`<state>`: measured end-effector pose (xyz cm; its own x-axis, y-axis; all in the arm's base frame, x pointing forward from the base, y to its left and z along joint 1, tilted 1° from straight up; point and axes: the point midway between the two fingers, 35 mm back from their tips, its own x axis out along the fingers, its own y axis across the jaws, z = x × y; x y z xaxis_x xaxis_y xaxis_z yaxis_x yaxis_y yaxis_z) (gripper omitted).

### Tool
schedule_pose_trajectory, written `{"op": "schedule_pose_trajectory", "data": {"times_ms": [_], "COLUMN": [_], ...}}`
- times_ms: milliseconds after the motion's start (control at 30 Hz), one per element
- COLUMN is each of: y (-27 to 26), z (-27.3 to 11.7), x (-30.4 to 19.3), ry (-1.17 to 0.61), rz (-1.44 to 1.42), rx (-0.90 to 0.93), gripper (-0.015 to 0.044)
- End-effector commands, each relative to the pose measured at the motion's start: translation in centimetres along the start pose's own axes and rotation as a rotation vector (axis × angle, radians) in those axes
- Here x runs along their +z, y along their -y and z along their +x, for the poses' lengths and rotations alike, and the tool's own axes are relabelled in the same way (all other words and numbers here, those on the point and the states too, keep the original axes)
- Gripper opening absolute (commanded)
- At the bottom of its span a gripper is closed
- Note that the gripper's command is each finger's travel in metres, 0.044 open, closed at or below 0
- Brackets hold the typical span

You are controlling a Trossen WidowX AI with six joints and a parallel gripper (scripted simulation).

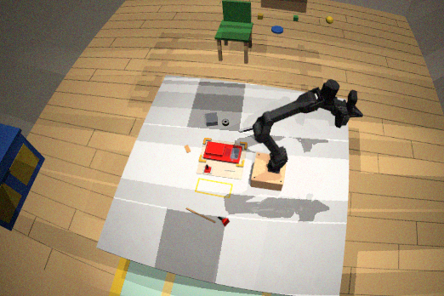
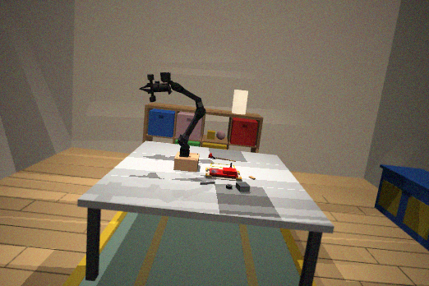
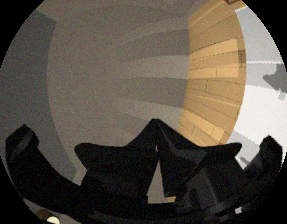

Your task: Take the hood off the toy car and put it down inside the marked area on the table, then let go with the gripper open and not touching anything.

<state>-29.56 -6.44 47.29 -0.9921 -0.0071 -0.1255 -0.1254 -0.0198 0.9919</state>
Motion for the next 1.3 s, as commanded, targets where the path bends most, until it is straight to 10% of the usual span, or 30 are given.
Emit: {"op": "schedule_pose_trajectory", "data": {"times_ms": [0,533,1267], "y": [0.0,6.3,22.2], "z": [0.0,-3.3,-25.6], "x": [-0.1,-17.2,-31.8], "ry": [-0.003,-0.561,-1.433], "rz": [-0.003,-0.492,-1.352], "rx": [-0.001,-0.069,0.133], "gripper": [0.0026,0.0440,0.0440]}}
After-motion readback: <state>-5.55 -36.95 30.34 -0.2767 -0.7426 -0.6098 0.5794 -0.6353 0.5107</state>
